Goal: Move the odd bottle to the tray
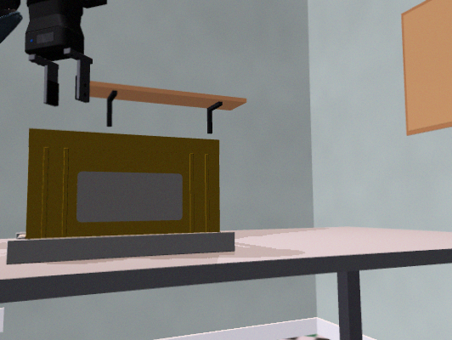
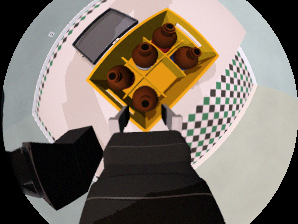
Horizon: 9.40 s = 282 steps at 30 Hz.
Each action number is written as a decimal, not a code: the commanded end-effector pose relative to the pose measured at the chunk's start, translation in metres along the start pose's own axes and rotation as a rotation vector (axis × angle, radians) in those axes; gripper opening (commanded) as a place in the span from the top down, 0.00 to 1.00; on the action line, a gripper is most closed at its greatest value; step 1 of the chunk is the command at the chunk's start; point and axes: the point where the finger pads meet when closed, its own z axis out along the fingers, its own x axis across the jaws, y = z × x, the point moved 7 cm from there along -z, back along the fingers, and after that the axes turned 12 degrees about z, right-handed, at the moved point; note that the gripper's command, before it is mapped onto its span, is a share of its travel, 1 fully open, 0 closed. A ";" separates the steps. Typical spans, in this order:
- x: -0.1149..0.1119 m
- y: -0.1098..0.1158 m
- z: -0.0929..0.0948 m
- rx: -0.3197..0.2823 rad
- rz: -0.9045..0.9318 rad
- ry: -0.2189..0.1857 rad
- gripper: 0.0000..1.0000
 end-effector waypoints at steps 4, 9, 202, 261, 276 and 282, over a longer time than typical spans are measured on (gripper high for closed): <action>0.000 0.000 0.002 0.000 0.000 0.001 0.00; 0.000 0.000 0.005 0.000 0.000 0.001 0.00; 0.000 0.000 0.082 0.000 0.000 0.001 1.00; 0.000 0.000 0.082 0.000 0.000 0.001 1.00; 0.000 0.000 0.082 0.000 0.000 0.001 0.00; 0.000 0.000 0.082 0.000 0.000 0.001 0.00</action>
